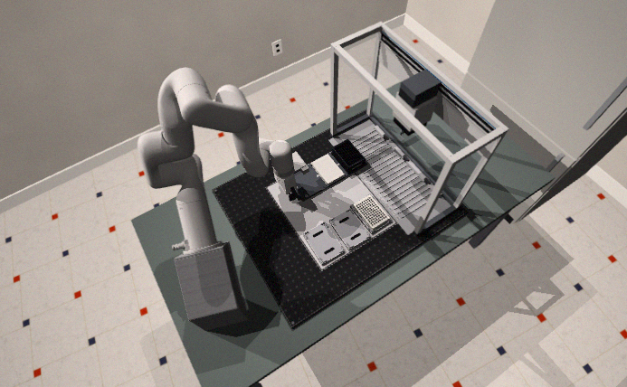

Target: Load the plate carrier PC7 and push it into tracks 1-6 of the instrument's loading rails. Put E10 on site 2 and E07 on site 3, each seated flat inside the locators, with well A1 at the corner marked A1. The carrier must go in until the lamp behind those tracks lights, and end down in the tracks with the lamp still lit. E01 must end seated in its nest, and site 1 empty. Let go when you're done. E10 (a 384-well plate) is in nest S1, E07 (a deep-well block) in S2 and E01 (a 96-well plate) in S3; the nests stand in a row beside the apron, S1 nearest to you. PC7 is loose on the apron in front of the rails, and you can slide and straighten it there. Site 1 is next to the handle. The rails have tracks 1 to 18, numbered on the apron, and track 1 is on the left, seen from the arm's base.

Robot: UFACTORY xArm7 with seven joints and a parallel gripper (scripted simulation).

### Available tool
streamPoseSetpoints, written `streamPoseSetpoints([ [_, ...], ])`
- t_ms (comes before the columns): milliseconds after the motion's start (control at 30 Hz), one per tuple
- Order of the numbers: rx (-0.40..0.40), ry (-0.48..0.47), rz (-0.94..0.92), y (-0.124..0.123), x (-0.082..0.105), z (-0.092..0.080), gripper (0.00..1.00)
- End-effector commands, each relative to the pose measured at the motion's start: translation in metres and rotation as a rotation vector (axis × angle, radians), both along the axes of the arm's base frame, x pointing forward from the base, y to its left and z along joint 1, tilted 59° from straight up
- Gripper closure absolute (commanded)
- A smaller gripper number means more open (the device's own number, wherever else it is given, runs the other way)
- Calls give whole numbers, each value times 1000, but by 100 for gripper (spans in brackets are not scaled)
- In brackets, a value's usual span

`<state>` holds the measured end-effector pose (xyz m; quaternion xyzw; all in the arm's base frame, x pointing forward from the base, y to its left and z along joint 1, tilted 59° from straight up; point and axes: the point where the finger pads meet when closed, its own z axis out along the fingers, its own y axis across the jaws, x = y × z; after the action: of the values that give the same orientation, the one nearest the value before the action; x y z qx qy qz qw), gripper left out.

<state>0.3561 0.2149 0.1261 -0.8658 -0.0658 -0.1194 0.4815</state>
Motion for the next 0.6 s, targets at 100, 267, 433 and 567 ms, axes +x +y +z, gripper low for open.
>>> streamPoseSetpoints([
  [100, 0, -1, -3, -1, 9, 2, 18],
  [267, 0, -1, -3, -1, 12, 3, 18],
  [433, 0, -1, -3, -1, 17, 5, 18],
  [567, 0, -1, -3, -1, 21, 6, 18],
])
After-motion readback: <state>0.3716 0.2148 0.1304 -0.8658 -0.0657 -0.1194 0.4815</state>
